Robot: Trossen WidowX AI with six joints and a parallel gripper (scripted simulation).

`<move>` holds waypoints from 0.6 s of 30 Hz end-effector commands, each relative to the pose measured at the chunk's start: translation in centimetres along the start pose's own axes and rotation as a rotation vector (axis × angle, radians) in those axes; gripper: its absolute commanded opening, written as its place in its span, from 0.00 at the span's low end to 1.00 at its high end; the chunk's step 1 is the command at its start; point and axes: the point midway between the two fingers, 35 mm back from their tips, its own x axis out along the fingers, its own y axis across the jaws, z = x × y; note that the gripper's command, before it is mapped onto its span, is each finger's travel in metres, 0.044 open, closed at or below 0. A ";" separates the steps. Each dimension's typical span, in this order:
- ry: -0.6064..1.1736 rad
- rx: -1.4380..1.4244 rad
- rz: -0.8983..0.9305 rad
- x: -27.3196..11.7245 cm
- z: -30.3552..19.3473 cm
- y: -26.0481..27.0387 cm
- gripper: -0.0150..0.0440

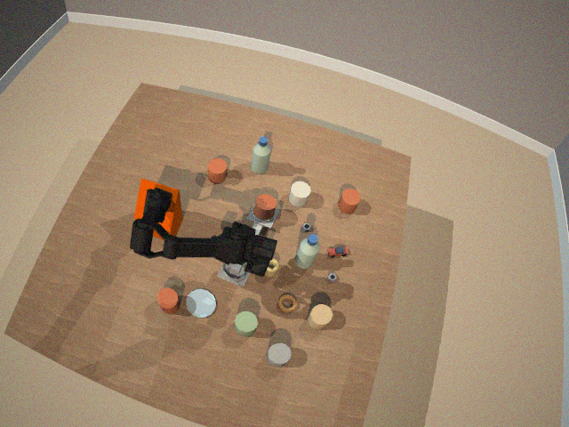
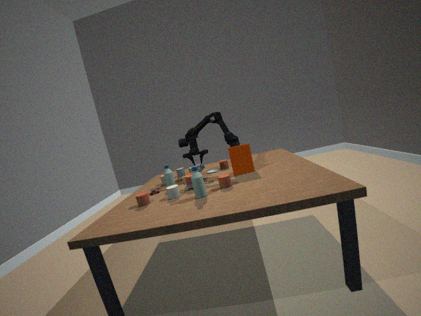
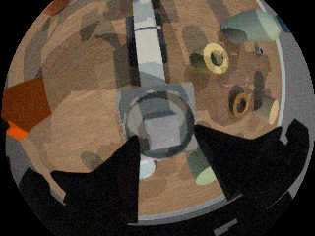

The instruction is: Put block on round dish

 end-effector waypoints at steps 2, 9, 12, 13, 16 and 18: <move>0.007 -0.008 0.006 1.0 0.0 0.2 0.69; 0.009 -0.008 0.006 2.0 -0.1 0.3 0.69; 0.009 -0.008 0.006 2.1 -0.1 0.3 0.61; 0.009 -0.008 0.006 2.1 -0.1 0.3 0.56; 0.009 -0.008 0.006 2.1 -0.1 0.3 0.49; 0.009 -0.008 0.006 2.1 -0.1 0.3 0.47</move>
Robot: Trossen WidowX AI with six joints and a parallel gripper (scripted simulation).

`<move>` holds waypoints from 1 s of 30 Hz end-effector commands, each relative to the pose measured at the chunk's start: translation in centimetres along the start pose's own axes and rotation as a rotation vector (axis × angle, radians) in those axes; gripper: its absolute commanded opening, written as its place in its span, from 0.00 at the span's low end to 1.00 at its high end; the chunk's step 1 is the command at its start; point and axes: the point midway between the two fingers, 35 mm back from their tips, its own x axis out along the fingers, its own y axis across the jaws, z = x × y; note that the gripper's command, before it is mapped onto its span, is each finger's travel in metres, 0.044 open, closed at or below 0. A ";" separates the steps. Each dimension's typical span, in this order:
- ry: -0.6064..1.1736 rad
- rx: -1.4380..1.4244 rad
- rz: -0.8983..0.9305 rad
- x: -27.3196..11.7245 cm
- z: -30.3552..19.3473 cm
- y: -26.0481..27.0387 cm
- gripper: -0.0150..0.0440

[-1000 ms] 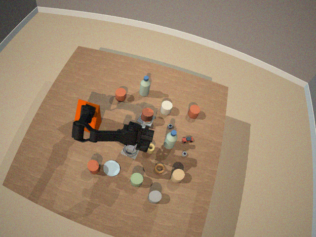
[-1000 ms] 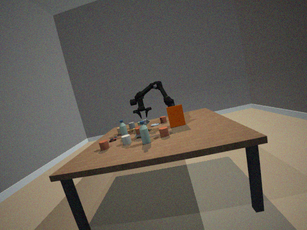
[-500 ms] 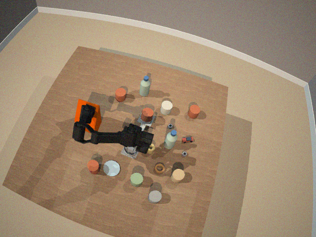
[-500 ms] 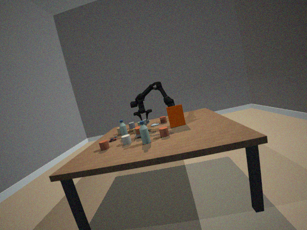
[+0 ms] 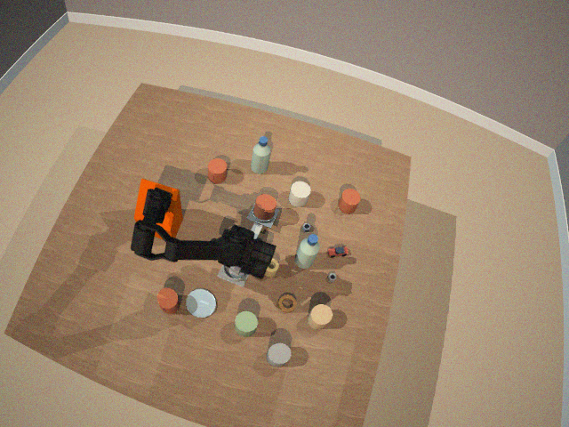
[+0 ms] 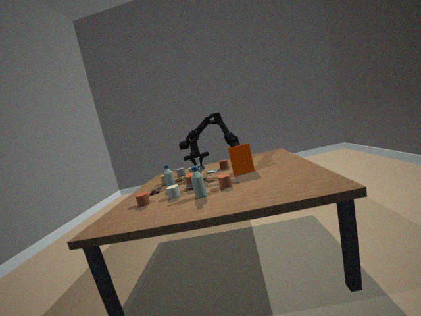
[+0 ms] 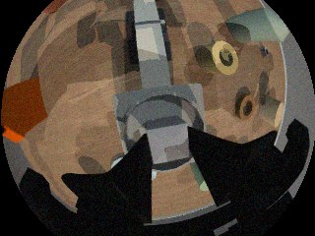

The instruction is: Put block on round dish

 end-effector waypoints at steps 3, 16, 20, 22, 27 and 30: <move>0.006 -0.006 0.002 0.1 0.0 0.1 0.44; -0.007 0.016 -0.037 -3.7 0.3 -0.8 0.25; -0.008 0.007 -0.021 -5.8 0.4 -0.6 0.25; -0.006 0.003 -0.013 -6.9 0.3 -0.4 0.25; 0.001 -0.006 0.003 -9.3 0.1 0.0 0.25; 0.002 -0.007 0.003 -9.4 0.1 0.1 0.25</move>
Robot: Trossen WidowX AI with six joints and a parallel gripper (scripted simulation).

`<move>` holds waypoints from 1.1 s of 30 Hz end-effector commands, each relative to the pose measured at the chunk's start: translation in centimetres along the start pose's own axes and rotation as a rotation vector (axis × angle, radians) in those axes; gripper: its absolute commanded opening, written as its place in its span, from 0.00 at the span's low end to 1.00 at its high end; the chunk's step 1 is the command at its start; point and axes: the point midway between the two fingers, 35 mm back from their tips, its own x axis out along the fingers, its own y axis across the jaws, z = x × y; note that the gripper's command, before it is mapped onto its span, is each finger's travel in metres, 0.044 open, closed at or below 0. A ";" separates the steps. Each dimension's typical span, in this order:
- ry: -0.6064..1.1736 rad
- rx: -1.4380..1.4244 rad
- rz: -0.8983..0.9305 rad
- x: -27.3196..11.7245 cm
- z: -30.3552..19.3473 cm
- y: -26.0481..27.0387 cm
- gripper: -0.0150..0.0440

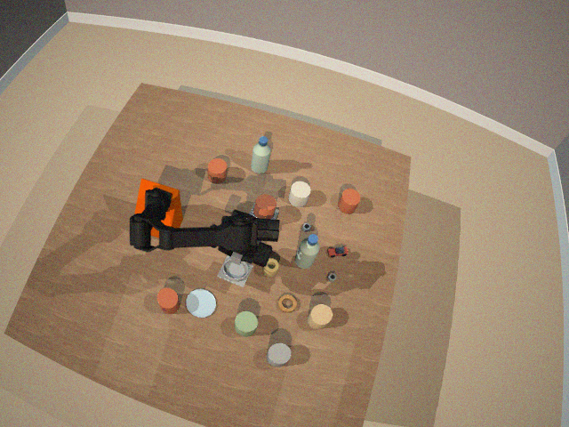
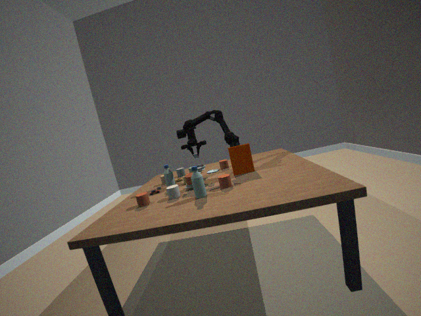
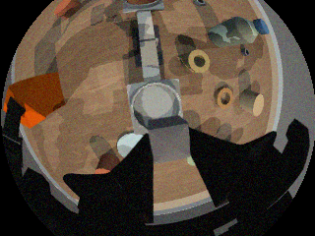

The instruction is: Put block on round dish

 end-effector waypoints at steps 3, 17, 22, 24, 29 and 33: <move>-0.014 0.005 0.007 0.1 -1.0 0.2 0.25; -0.037 0.009 0.006 6.6 -9.3 3.9 0.25; -0.010 0.007 0.003 8.4 -12.1 6.1 0.25; 0.004 0.005 0.003 9.0 -13.1 7.0 0.25; 0.009 0.004 0.004 9.3 -13.5 7.4 0.25; 0.009 0.004 0.004 10.4 -13.5 7.3 0.25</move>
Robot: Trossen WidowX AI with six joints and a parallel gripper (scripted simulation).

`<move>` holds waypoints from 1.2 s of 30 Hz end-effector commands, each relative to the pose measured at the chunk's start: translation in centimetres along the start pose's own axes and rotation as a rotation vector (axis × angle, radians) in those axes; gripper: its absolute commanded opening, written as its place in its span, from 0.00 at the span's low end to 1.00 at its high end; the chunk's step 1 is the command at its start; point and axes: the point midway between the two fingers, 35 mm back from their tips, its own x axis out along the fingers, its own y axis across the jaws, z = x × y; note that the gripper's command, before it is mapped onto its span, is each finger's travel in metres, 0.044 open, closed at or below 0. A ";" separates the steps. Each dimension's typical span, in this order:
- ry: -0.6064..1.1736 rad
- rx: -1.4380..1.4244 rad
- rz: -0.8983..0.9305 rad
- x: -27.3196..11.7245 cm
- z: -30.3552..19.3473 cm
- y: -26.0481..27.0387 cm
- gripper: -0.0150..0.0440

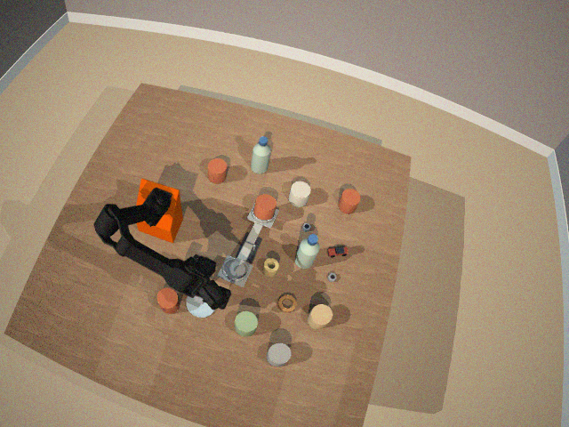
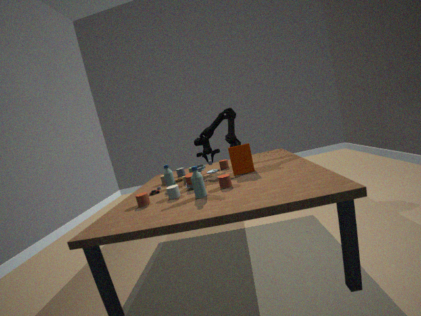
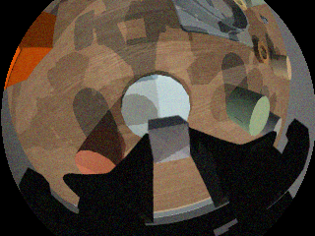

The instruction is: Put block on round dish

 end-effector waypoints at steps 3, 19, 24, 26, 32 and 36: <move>-0.004 -0.008 0.003 2.5 0.1 0.2 0.25; -0.002 -0.008 0.003 4.9 0.1 0.3 0.25; -0.002 -0.009 0.003 5.7 0.1 0.4 0.25; -0.002 -0.009 0.004 5.9 0.1 0.4 0.25; 0.005 -0.003 0.003 5.4 -0.1 0.2 0.48; 0.005 -0.003 0.003 5.4 -0.1 0.2 0.65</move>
